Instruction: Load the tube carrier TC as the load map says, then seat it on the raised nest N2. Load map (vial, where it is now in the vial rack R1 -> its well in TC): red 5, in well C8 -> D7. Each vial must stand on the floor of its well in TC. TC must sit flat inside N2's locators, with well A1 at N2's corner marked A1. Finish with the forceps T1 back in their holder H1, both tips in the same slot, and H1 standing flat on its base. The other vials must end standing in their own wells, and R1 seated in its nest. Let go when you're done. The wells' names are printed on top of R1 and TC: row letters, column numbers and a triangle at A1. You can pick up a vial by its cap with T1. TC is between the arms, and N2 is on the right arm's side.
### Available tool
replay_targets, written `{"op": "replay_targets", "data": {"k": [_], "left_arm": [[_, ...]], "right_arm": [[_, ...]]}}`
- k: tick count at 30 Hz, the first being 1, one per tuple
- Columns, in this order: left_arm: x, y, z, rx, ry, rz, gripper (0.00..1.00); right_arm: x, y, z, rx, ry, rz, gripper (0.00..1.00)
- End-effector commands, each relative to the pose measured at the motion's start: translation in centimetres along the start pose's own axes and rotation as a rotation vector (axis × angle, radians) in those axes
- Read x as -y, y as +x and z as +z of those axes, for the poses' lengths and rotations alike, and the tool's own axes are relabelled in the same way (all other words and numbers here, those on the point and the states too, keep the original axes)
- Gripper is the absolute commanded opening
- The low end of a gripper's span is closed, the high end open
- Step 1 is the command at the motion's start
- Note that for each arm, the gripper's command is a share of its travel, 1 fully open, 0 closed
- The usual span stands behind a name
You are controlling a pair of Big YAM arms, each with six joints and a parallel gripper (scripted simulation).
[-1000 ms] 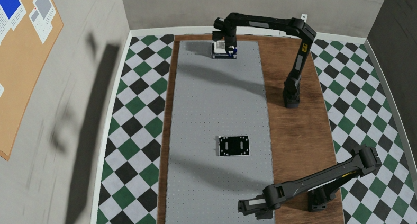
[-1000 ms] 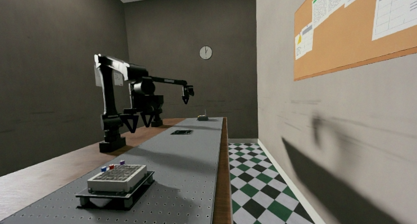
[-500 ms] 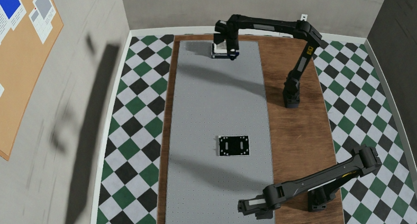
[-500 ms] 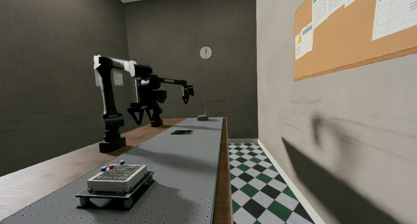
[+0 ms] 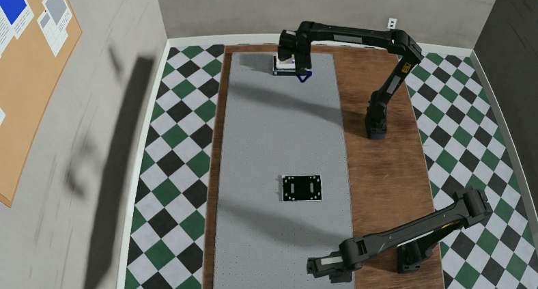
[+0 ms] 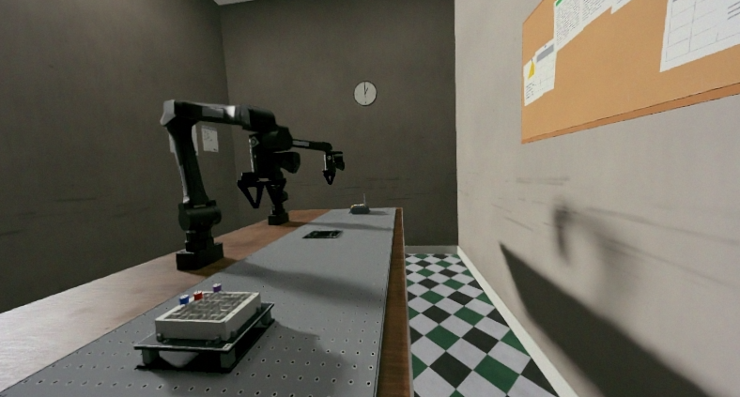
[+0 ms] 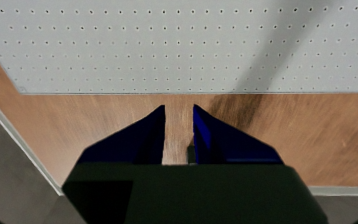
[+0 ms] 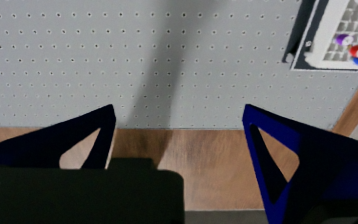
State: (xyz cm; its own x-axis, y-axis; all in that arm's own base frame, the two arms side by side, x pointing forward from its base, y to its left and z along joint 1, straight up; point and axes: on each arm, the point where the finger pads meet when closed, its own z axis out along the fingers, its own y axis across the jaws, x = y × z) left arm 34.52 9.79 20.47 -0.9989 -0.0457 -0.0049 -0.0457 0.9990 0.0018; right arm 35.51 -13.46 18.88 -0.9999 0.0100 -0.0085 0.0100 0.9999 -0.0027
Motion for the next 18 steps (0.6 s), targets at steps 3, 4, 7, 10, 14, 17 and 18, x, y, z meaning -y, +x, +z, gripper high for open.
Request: {"op": "replay_targets", "data": {"k": [3,4,7,10,14,17,18], "left_arm": [[-0.2,-1.0,-1.1,0.03,-0.006,-0.005,0.24],[-0.2,-1.0,-1.1,0.03,-0.006,-0.005,0.24],[-0.2,-1.0,-1.1,0.03,-0.006,-0.005,0.24],[-0.2,-1.0,-1.1,0.03,-0.006,-0.005,0.24],[-0.2,-1.0,-1.1,0.03,-0.006,-0.005,0.24],[-0.2,-1.0,-1.1,0.03,-0.006,-0.005,0.24],[-0.2,-1.0,-1.1,0.03,-0.006,-0.005,0.24]], "right_arm": [[-2.1,0.3,-1.4,0.008,0.003,0.015,1.0],[-2.4,0.1,-1.9,0.016,0.005,0.015,1.0],[-3.6,0.6,-2.0,0.008,0.002,0.015,1.0],[-4.6,0.8,-2.5,0.008,0.002,0.015,1.0],[-4.9,0.5,-1.6,-0.021,-0.005,0.015,1.0],[-4.0,0.3,-1.6,-0.005,-0.001,0.038,1.0],[-4.3,-0.2,-3.0,0.026,0.006,0.015,1.0]]}}
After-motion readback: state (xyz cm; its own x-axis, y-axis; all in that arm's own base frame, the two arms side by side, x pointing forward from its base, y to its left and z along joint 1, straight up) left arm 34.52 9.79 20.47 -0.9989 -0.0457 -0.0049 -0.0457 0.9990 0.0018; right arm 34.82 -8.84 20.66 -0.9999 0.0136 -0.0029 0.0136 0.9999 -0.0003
